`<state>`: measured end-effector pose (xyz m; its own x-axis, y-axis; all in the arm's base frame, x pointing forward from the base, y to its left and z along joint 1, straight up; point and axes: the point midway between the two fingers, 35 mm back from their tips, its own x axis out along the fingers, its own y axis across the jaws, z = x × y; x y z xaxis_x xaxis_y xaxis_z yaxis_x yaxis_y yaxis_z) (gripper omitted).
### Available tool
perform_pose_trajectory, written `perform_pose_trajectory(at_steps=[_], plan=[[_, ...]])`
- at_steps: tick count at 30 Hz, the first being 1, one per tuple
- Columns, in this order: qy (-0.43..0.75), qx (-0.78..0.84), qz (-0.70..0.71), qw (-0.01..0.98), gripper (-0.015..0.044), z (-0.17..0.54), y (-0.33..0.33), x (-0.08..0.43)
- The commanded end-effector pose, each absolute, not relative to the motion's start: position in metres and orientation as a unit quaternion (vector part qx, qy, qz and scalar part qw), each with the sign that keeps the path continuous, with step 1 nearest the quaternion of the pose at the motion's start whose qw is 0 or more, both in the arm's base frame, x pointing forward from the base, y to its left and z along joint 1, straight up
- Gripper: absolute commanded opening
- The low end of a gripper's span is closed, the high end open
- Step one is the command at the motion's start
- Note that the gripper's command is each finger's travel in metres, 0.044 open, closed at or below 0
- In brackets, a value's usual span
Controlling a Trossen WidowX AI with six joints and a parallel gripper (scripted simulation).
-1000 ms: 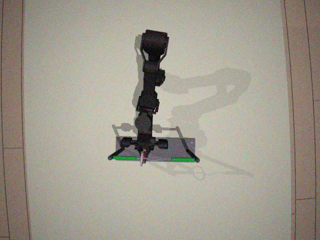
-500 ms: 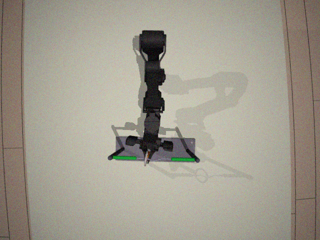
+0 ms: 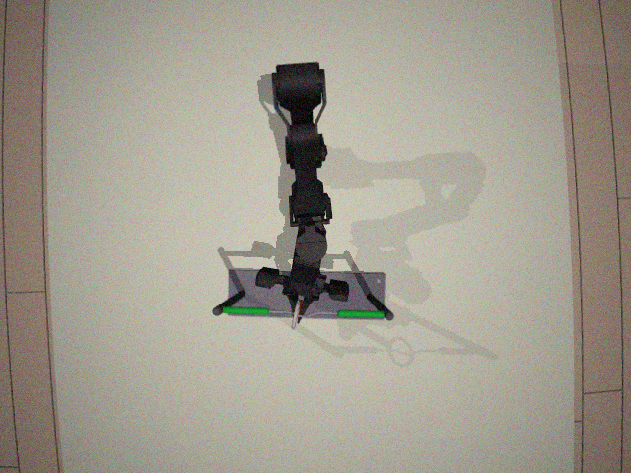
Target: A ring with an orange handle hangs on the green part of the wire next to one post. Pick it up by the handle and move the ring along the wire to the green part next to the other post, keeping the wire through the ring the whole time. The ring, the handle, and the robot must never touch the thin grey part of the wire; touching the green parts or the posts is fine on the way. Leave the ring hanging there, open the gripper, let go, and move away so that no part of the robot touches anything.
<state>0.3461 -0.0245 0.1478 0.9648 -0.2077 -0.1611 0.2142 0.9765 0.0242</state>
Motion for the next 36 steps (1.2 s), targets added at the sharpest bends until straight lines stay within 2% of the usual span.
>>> perform_pose_trajectory(at_steps=[1, 22, 36], plan=[[0.076, 0.018, -0.089, 0.993, -0.015, 0.151, -0.02, 0.349], [0.076, -0.018, 0.053, 0.996, -0.015, 0.15, -0.003, 0.349], [0.076, -0.015, 0.048, 0.996, -0.015, 0.15, 0.011, 0.347]])
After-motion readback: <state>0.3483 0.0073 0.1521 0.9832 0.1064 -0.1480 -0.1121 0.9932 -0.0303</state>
